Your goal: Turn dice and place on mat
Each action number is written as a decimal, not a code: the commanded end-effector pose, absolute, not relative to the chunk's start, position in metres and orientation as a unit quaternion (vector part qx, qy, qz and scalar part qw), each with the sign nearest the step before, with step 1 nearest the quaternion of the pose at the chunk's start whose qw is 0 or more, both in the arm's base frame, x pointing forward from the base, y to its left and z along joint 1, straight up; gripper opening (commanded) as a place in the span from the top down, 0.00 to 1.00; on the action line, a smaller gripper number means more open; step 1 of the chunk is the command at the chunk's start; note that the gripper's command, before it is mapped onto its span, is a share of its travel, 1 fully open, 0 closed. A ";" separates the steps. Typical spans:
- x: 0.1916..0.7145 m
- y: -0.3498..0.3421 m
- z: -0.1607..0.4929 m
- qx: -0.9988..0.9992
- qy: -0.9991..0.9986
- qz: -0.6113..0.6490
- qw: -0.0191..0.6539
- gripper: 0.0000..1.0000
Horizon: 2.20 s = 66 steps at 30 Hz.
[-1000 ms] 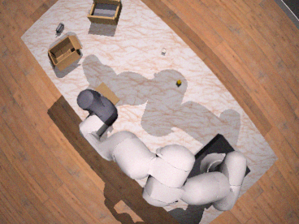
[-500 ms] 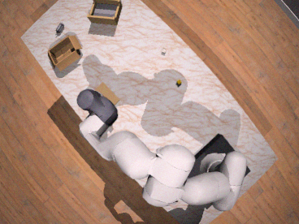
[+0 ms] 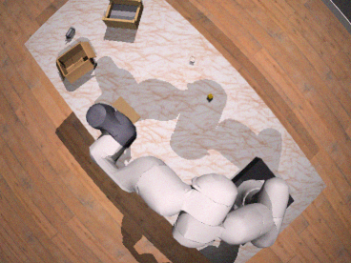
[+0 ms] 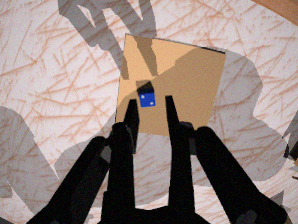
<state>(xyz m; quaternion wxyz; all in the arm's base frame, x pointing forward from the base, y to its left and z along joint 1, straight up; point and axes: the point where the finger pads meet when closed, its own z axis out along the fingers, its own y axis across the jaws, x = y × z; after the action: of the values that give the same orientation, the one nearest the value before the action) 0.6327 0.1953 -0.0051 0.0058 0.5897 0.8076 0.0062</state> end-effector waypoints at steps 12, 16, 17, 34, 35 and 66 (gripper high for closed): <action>0.627 0.194 0.033 0.592 0.806 0.000 0.002 0.71; 0.627 0.194 0.033 0.592 0.806 0.000 0.002 0.00; 0.627 0.194 0.033 0.592 0.806 0.000 0.002 0.00; 0.627 0.194 0.033 0.592 0.806 0.000 0.002 0.00; 0.627 0.192 0.033 0.590 0.807 0.000 0.002 0.00; 0.587 -0.001 0.031 0.386 0.922 -0.006 0.006 0.00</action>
<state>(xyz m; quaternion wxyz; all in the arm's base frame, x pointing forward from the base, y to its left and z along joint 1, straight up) 0.5885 0.0141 0.0299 0.0017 0.4589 0.8883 -0.0154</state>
